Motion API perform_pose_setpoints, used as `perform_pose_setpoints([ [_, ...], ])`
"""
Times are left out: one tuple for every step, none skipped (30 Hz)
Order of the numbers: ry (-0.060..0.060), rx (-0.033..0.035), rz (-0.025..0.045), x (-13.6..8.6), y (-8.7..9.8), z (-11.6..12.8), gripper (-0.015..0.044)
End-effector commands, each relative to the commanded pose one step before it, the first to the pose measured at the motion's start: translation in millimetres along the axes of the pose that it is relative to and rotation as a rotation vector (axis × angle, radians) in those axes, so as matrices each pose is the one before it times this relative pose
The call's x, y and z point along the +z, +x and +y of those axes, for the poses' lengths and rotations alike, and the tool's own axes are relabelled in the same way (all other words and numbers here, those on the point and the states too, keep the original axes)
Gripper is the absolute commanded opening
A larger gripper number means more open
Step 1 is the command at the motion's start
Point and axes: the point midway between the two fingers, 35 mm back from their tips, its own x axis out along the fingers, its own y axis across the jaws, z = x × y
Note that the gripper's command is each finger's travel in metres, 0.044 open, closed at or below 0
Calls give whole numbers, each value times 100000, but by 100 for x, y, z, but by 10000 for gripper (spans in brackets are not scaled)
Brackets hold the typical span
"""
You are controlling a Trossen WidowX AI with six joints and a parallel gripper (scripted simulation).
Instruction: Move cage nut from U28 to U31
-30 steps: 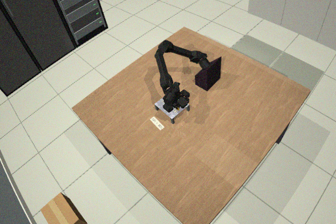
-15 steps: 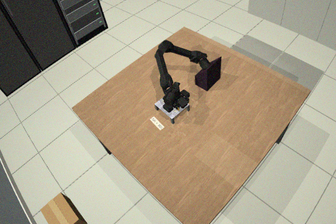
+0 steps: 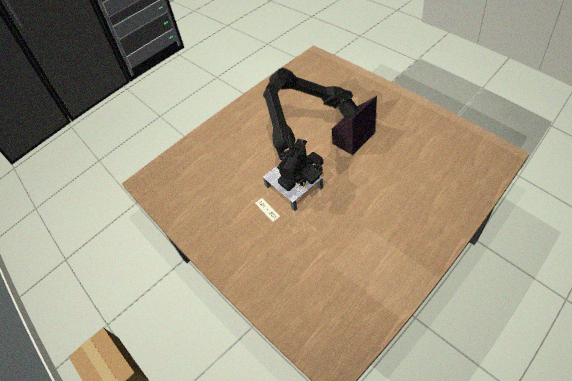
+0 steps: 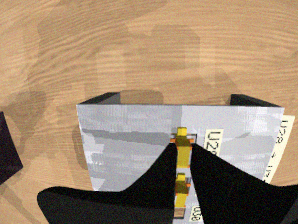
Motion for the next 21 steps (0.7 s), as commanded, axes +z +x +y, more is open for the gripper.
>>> perform_pose_setpoints([
  [-292,-108,-25,7,5,38,25],
  [-1,0,0,0,0,18,25],
  [-1,0,0,0,0,20,25],
  [0,0,0,0,0,7,25],
  [0,0,0,0,0,11,25],
  [0,0,0,0,0,15,25],
  [0,0,0,0,0,6,25],
  [-1,1,0,0,0,13,25],
  [-1,1,0,0,0,15,25],
  [-1,1,0,0,0,18,25],
  [-1,1,0,0,0,17,25],
  [0,0,0,0,0,7,25],
  [0,0,0,0,0,10,25],
  [-1,1,0,0,0,15,25],
  [0,0,0,0,0,6,25],
  [-1,1,0,0,0,14,25],
  [0,0,0,0,-6,7,25],
  [0,0,-1,0,-16,5,25],
  [0,0,-1,0,-20,6,25],
  [0,0,-1,0,-24,8,25],
  [0,0,0,0,-11,4,25],
])
